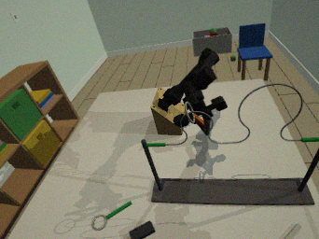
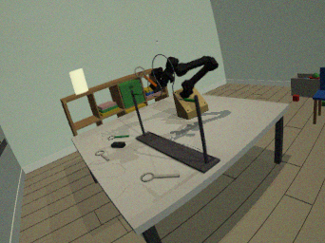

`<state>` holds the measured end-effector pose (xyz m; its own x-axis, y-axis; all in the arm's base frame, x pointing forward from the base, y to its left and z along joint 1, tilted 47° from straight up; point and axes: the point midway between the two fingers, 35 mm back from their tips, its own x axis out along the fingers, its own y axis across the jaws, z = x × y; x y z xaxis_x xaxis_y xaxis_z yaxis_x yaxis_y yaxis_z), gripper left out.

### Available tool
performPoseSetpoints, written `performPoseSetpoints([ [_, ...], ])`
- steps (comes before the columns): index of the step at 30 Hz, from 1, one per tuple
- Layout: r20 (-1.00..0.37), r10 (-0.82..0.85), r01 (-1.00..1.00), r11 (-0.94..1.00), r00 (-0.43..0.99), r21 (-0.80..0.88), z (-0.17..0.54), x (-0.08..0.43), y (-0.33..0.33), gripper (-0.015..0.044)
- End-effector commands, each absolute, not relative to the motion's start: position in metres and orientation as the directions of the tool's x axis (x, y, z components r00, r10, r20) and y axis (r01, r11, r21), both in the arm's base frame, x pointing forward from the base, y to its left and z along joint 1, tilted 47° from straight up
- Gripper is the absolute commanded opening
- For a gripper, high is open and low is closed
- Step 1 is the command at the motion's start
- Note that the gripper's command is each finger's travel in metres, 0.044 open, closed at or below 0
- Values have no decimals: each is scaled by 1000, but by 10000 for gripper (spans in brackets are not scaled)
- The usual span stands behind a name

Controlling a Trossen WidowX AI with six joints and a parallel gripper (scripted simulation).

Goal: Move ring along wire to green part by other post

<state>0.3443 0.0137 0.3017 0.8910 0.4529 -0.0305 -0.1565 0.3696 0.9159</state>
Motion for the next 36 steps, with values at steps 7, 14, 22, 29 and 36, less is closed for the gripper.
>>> performPoseSetpoints([
  [7, 83, 464, -169, 146, 882, 975, 316, 343, 19, -150],
  [14, 157, 454, -176, -2, 877, 984, 326, 342, 21, -150],
  [22, 239, 430, -181, -170, 871, 969, 338, 341, 21, -150],
  [29, 306, 398, -185, -314, 865, 931, 348, 341, 19, -150],
  [36, 367, 356, -187, -450, 859, 873, 358, 340, 15, -150],
])
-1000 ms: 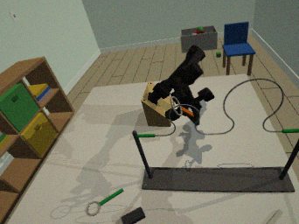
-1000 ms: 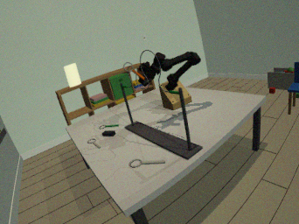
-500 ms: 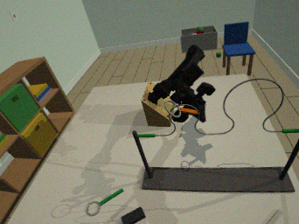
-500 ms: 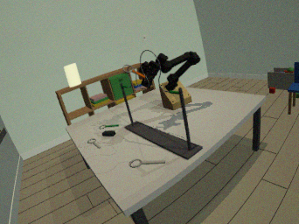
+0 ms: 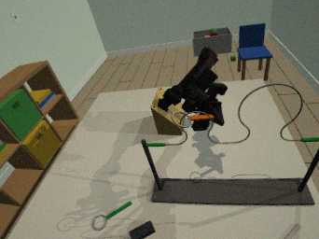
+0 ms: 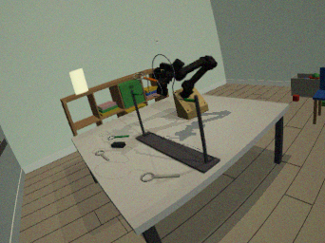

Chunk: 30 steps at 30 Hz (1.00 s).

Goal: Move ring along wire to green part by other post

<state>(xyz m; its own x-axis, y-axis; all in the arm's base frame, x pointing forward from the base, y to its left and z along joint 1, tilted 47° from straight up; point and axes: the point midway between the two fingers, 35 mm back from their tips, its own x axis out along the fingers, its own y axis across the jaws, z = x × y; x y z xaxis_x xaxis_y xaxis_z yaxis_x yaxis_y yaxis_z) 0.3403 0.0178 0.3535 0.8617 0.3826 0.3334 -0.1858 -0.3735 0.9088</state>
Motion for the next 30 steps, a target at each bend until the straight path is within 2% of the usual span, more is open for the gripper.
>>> performPoseSetpoints([
  [1, 375, 349, -187, -469, 859, 863, 359, 340, 15, -150],
  [17, 485, 222, -184, -732, 846, 656, 379, 338, 2, -150],
  [30, 535, 109, -176, -874, 838, 454, 389, 337, -11, -150],
])
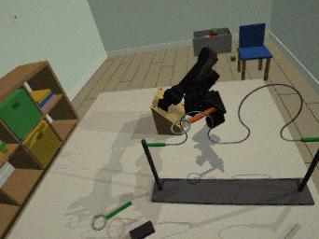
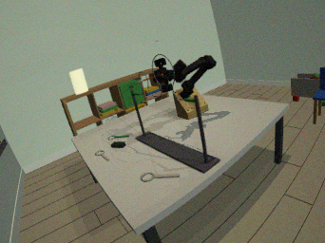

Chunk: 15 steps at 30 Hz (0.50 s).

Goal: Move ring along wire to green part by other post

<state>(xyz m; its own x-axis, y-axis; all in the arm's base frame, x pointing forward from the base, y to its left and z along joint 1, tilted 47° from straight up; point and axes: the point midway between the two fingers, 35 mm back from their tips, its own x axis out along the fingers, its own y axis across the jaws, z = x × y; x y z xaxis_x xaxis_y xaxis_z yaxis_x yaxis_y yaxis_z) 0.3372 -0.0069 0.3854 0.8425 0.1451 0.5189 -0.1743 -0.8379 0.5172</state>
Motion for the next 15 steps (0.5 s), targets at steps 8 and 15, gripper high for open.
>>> performPoseSetpoints([
  [8, 548, 56, -171, -920, 834, 354, 392, 336, -14, -150],
  [15, 551, 46, -170, -927, 833, 334, 391, 336, -10, -150],
])
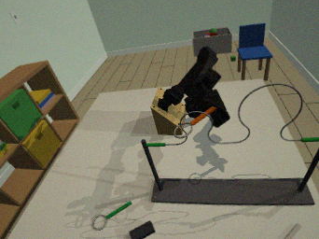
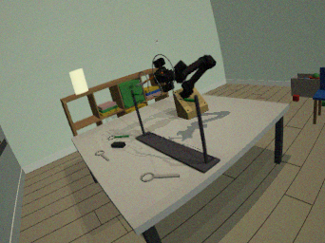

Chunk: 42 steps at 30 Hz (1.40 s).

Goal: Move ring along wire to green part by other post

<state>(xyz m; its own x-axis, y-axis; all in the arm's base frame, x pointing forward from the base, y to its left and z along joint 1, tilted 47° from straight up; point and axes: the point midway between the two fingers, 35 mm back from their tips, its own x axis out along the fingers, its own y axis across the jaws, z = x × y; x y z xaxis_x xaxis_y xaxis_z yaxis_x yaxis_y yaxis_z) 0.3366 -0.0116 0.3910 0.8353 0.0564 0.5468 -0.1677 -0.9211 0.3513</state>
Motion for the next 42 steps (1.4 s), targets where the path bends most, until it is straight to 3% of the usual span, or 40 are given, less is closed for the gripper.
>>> performPoseSetpoints([
  [1, 551, 47, -170, -926, 833, 337, 391, 336, -9, -150],
  [19, 520, 164, -181, -816, 838, 549, 369, 339, 31, -150],
  [42, 347, 343, -193, -410, 873, 892, 303, 350, 83, -150],
])
